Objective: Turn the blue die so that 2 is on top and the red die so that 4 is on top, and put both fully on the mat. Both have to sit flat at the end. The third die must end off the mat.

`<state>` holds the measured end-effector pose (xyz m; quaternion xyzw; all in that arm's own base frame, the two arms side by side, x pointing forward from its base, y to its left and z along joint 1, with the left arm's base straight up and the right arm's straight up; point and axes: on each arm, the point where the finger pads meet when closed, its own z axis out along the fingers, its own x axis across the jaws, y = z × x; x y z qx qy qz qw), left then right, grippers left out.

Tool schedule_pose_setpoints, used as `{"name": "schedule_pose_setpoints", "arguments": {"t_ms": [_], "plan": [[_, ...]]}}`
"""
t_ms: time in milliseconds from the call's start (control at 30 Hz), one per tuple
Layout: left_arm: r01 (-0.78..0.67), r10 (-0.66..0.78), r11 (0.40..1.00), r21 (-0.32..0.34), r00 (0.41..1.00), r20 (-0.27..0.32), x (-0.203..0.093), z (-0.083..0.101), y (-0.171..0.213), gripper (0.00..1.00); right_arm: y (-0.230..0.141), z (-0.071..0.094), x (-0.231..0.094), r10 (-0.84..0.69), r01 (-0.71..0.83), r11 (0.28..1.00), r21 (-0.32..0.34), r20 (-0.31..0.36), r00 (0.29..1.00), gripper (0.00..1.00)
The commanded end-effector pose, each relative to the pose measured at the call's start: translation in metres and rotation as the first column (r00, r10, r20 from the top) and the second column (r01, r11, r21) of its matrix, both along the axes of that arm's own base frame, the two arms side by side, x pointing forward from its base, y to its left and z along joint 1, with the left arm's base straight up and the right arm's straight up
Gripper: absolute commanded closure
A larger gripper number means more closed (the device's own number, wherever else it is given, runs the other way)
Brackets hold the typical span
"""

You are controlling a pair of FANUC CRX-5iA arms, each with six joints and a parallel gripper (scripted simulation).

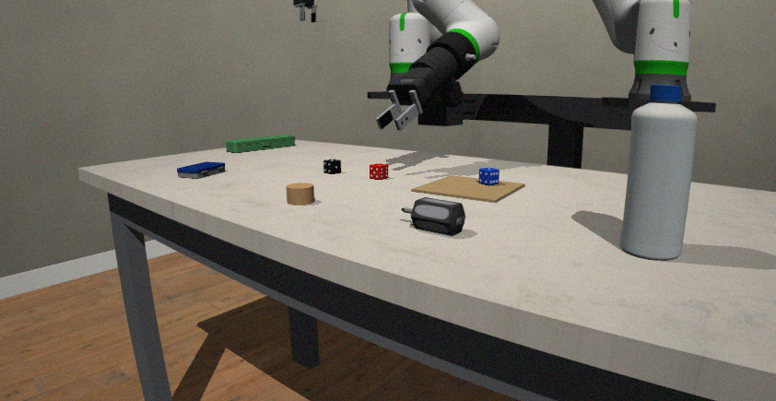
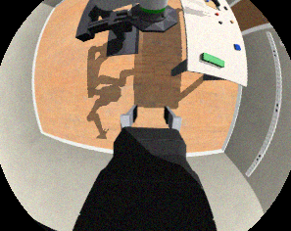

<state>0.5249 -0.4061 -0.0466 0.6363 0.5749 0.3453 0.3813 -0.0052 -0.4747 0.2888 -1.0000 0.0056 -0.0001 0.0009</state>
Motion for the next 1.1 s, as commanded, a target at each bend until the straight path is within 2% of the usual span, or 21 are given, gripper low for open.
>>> {"name": "schedule_pose_setpoints", "arguments": {"t_ms": [0,100,233,300,567,767,867,900,1067], "plan": [[-0.001,0.001,1.0,0.0,1.0,-0.003,0.001,0.001,0.0,0.21,0.0,0.001,0.0,0.0,0.0,1.0,-0.002,0.0,1.0,0.0],[-0.005,0.005,1.0,0.007,1.0,-0.029,0.001,0.0,0.002,0.21,0.0,0.001,0.0,0.0,0.0,1.0,-0.002,0.0,1.0,0.0],[-0.002,0.003,1.0,0.012,0.994,-0.107,0.004,0.002,0.001,0.21,0.0,0.001,0.0,0.0,0.0,1.0,-0.002,0.0,1.0,0.0],[-0.002,0.003,1.0,0.012,0.994,-0.107,0.004,0.002,0.001,0.21,0.0,0.001,0.0,0.0,0.0,1.0,-0.002,0.0,1.0,0.0],[0.005,0.005,1.0,0.031,0.946,-0.324,0.014,0.009,-0.002,0.21,0.0,0.001,0.0,0.0,0.0,1.0,-0.002,0.0,1.0,0.0],[0.01,0.006,0.999,0.036,0.915,-0.404,0.02,0.014,-0.004,0.21,0.0,0.001,0.0,0.0,0.0,1.0,-0.002,0.0,1.0,0.0],[0.01,0.006,0.999,0.036,0.913,-0.408,0.02,0.014,-0.004,0.21,0.0,0.001,0.0,0.0,0.0,1.0,-0.002,0.0,1.0,0.0],[0.009,0.012,0.999,0.045,0.894,-0.449,0.022,0.014,-0.003,0.21,0.0,0.001,0.0,0.0,0.0,1.0,-0.002,0.0,1.0,0.0],[0.014,0.015,0.999,0.051,0.854,-0.52,0.026,0.018,-0.003,0.21,0.0,0.001,0.0,0.0,0.0,1.0,-0.002,0.0,1.0,0.0]]}}
